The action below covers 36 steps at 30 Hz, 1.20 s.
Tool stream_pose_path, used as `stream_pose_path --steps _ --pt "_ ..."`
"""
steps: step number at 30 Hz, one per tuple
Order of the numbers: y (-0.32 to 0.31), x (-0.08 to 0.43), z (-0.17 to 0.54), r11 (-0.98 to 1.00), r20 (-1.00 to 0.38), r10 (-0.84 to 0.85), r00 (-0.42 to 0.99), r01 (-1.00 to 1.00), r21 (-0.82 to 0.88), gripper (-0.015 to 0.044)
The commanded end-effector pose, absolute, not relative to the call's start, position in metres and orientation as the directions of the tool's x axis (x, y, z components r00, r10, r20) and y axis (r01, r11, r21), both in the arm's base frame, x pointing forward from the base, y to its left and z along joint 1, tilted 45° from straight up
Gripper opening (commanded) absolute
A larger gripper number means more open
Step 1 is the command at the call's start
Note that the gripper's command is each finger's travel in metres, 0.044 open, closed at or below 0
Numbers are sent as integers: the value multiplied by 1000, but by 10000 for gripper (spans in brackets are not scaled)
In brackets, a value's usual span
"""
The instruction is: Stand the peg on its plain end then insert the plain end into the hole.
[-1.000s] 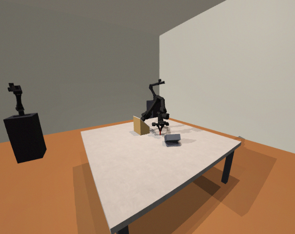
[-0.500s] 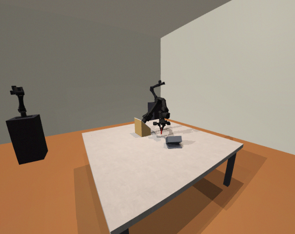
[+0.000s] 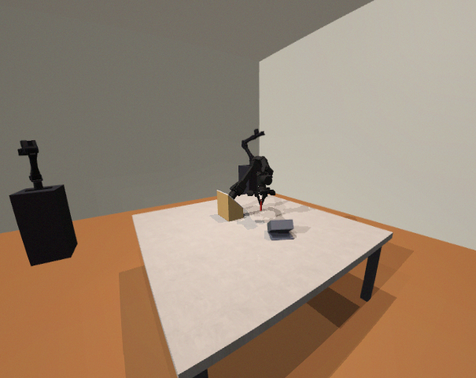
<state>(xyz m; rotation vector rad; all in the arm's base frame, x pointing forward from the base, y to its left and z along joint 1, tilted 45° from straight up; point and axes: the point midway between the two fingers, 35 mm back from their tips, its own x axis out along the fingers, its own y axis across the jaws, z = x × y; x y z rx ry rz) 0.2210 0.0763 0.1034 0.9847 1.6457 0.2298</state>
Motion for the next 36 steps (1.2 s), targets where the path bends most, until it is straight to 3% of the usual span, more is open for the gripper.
stream_pose_path --steps 1,36 --pt "74 223 105 637 -724 690 2 472 609 0" --pt "54 324 137 665 -803 474 361 452 595 0"
